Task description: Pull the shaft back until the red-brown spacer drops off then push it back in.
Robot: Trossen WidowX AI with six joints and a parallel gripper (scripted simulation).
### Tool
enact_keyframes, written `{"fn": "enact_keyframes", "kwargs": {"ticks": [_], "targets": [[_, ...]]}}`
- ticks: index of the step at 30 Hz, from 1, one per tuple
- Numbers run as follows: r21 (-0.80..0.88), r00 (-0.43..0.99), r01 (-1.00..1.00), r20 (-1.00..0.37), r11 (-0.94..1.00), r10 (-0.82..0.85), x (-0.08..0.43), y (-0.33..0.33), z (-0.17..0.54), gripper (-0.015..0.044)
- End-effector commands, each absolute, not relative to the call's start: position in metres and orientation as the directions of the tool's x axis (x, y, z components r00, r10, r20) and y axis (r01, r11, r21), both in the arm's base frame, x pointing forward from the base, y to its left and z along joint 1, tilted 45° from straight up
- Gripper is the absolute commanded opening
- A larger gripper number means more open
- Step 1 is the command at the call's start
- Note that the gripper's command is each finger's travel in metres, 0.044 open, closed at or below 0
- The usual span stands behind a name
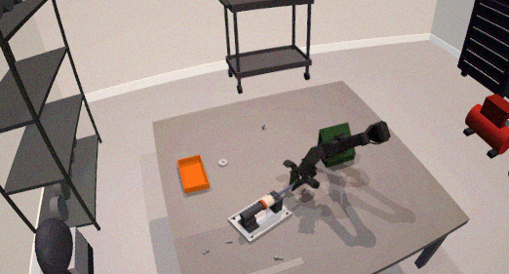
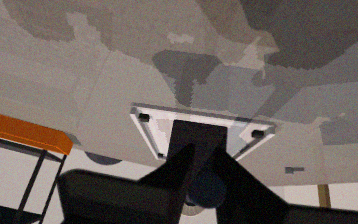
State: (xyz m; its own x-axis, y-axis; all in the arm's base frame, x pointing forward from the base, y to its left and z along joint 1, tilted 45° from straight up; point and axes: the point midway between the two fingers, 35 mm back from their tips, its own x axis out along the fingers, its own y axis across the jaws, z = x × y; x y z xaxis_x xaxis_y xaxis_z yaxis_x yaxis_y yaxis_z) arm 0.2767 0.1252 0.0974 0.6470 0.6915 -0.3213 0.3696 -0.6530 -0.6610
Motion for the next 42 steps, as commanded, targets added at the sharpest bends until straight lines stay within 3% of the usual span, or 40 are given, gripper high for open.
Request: {"fn": "enact_keyframes", "kwargs": {"ticks": [1, 42], "targets": [[-0.659, 0.647, 0.374, -0.319, -0.653, 0.692, 0.2757, 0.1251, 0.098, 0.0], [-0.659, 0.647, 0.374, -0.319, -0.653, 0.692, 0.2717, 0.1239, 0.0968, 0.0]]}}
